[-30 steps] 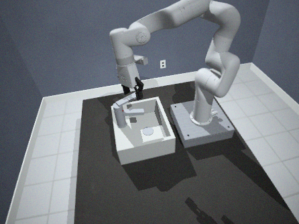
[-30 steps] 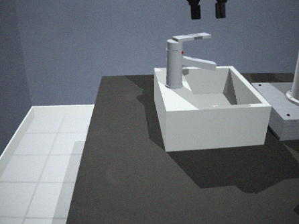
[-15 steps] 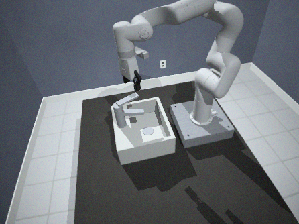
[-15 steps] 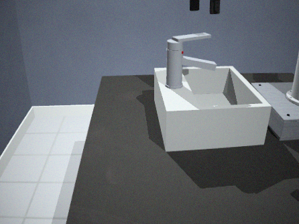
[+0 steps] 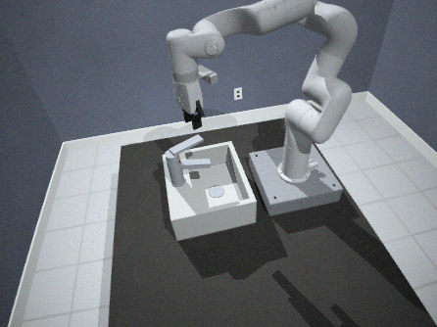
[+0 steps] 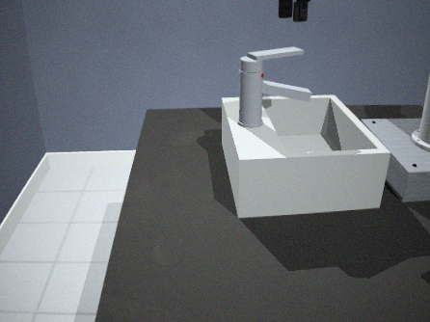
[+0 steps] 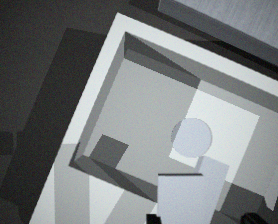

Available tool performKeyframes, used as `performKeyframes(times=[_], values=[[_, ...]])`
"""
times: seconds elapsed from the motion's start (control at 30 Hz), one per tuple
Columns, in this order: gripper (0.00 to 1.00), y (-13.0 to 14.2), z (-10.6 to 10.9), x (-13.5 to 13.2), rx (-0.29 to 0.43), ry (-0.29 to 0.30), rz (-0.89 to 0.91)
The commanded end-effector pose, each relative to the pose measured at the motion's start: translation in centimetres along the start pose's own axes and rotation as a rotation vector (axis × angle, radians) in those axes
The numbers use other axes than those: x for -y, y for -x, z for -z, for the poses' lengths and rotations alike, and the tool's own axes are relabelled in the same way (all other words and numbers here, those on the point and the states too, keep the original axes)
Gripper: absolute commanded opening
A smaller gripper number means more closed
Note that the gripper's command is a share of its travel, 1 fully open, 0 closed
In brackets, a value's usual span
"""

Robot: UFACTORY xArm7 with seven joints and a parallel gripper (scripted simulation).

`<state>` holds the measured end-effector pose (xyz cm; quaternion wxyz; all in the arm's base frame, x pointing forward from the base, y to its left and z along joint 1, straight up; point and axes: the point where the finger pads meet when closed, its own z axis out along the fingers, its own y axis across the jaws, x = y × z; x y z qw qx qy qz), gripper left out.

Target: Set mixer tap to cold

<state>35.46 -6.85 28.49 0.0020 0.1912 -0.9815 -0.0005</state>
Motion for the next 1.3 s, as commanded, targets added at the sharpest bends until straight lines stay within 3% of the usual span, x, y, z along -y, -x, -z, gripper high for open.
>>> performKeyframes(times=[0.0,1.17,1.2,1.27], values=[[0.00,0.07,0.16,0.05,0.004,-0.002,0.000],[0.00,0.07,0.16,0.05,0.004,-0.002,0.000],[0.74,0.07,0.16,0.05,0.004,-0.002,0.000],[0.74,0.07,0.16,0.05,0.004,-0.002,0.000]])
